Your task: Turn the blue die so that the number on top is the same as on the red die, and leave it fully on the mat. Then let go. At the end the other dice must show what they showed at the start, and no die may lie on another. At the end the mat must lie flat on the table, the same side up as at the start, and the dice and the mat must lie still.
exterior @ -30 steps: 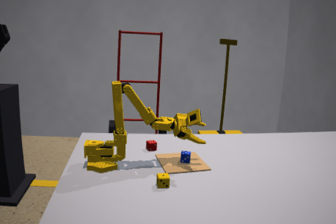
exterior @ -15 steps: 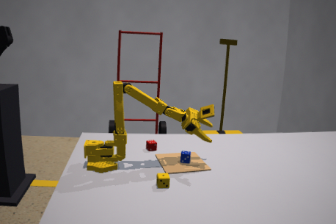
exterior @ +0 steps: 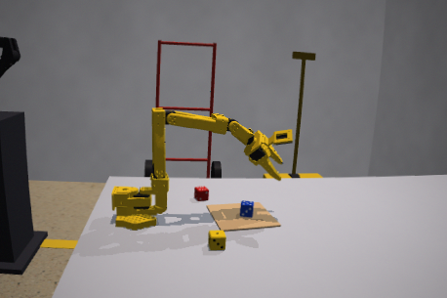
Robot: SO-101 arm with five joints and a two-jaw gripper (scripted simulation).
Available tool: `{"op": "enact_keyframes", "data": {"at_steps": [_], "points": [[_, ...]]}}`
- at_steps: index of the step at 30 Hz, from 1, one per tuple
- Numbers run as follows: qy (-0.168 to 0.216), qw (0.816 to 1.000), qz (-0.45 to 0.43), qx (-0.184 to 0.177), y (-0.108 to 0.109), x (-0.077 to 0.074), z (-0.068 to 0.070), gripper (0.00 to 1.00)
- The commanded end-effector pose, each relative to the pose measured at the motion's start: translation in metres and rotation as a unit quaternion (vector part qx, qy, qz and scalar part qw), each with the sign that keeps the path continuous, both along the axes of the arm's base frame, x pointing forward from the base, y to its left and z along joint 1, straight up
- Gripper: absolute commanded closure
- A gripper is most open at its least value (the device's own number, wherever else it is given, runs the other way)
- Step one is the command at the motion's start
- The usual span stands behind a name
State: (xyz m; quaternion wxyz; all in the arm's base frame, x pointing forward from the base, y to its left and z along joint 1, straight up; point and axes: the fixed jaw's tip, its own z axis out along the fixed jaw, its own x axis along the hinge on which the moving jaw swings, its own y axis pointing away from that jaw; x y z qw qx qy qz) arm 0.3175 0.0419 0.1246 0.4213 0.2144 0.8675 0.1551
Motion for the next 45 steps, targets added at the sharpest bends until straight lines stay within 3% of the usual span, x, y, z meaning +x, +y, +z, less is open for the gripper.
{"op": "enact_keyframes", "data": {"at_steps": [1, 19, 34, 45], "points": [[-0.031, 0.999, 0.017, -0.014, 0.003, -0.002, 0.04, 0.65], [0.079, 0.992, 0.064, -0.071, 0.001, -0.039, 0.058, 0.65], [0.126, 0.984, 0.087, -0.093, -0.001, -0.063, 0.066, 0.65], [0.138, 0.981, 0.093, -0.098, -0.001, -0.069, 0.067, 0.65]]}}
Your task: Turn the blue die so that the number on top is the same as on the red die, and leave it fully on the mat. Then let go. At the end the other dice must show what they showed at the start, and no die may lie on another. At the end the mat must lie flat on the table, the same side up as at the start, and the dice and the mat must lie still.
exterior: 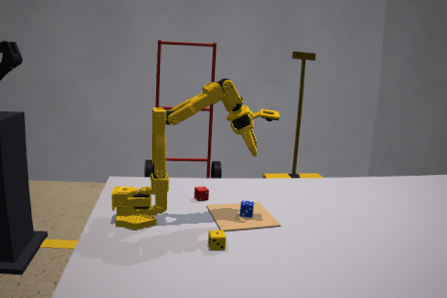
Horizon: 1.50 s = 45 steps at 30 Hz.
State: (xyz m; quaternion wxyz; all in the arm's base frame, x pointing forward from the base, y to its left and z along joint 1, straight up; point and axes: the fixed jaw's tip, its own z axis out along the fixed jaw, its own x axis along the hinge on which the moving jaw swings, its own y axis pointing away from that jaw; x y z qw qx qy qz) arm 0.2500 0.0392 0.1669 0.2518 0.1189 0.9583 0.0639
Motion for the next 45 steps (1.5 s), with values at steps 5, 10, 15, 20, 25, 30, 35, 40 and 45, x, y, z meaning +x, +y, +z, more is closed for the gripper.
{"op": "enact_keyframes", "data": {"at_steps": [5, 10, 15, 20, 25, 30, 35, 40, 45], "points": [[-0.05, 0.999, 0.008, 0.004, 0.001, -0.003, 0.025, 0.65], [-0.05, 0.999, 0.008, 0.004, 0.001, -0.003, 0.025, 0.65], [-0.042, 0.999, 0.008, 0.003, 0.002, -0.001, 0.021, 0.65], [0.002, 1.0, 0.008, -0.002, 0.002, 0.004, 0.002, 0.65], [0.074, 0.997, 0.008, -0.012, 0.003, 0.008, -0.032, 0.65], [0.119, 0.993, 0.008, -0.017, 0.003, 0.009, -0.053, 0.65], [0.175, 0.984, 0.008, -0.024, 0.003, 0.007, -0.079, 0.65], [0.196, 0.98, 0.008, -0.027, 0.003, 0.005, -0.089, 0.65], [0.196, 0.98, 0.008, -0.027, 0.003, 0.005, -0.089, 0.65]]}}
